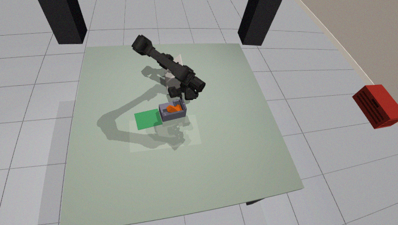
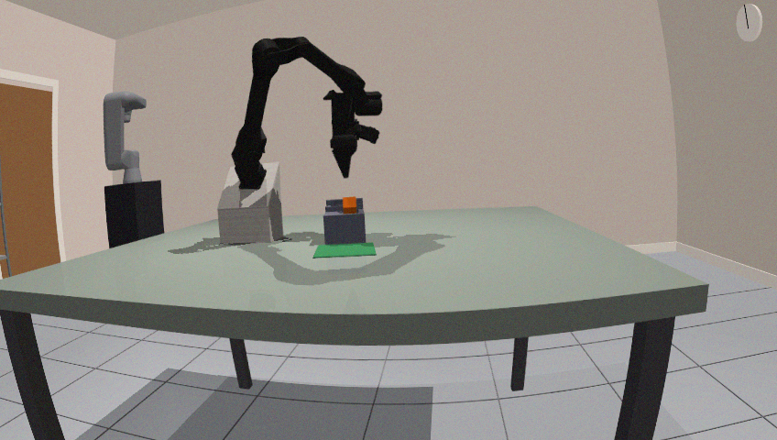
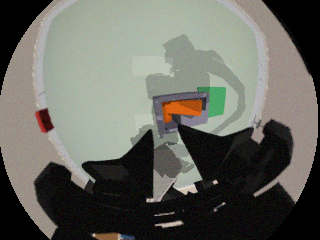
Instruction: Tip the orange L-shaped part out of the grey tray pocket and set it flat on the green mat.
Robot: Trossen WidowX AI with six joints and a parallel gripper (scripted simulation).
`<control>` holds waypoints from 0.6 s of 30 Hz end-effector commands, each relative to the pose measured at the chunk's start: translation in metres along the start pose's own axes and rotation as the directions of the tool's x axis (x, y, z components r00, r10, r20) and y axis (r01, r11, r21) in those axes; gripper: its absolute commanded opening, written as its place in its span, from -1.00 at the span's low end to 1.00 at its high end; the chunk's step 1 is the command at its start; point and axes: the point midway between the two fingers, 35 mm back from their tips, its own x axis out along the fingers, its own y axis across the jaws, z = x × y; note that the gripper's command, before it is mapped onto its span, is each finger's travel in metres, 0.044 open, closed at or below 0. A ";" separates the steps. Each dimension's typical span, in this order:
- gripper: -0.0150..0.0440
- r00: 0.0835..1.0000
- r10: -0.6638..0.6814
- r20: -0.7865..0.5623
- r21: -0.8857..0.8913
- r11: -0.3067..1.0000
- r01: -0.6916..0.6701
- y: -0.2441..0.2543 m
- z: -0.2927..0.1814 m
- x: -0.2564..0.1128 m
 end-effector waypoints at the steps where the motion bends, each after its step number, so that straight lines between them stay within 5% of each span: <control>1: 0.12 1.000 0.001 0.003 -0.002 1.000 -0.001 0.000 0.001 0.000; 12: 0.21 1.000 0.001 0.003 0.016 1.000 -0.001 -0.001 0.001 0.000; 15: 0.46 1.000 0.001 0.002 0.173 0.985 -0.002 -0.008 0.003 -0.001; 18: 0.46 1.000 0.002 -0.001 0.457 0.889 -0.001 -0.023 0.006 -0.002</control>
